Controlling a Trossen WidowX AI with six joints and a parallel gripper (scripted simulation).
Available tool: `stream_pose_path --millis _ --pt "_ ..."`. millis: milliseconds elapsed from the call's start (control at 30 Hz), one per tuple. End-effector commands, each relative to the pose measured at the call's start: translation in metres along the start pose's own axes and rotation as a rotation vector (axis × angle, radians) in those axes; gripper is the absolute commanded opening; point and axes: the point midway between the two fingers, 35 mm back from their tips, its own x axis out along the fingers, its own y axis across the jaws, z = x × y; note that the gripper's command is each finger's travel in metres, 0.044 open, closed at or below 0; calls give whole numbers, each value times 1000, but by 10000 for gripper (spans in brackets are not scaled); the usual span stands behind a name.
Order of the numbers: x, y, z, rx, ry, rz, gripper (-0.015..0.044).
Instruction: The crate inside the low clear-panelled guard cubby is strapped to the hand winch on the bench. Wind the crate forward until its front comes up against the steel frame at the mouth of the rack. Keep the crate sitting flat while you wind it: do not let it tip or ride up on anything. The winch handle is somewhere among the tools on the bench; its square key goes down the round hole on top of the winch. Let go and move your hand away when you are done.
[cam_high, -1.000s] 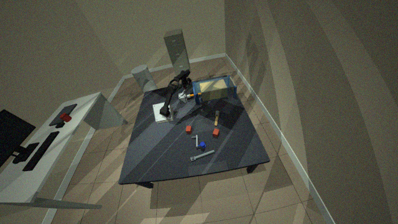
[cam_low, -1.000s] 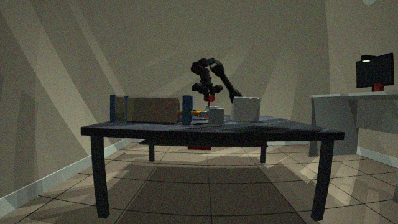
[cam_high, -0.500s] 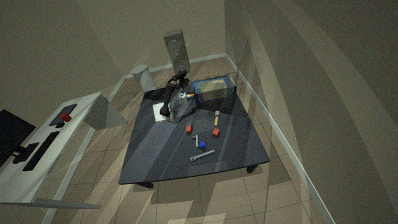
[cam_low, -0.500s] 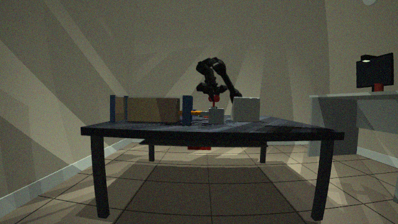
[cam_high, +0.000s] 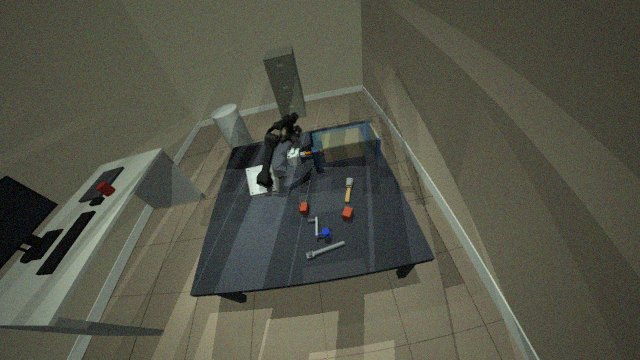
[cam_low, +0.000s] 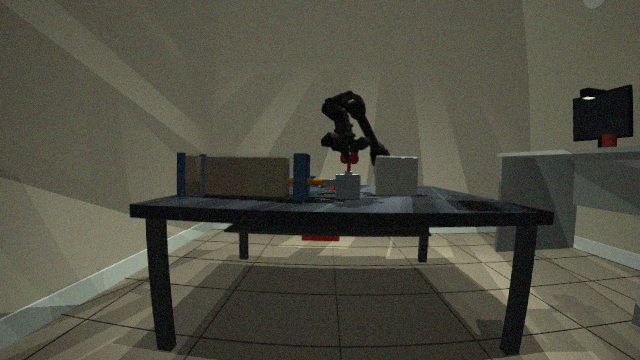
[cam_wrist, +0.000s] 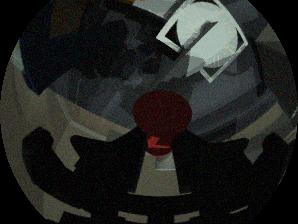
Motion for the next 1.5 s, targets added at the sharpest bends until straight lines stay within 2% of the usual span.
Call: stream_pose_path --millis 0,1467 --pt "5 -26 -11 -22 2 -47 0" --pt "2 -96 -8 -24 2 -53 0"
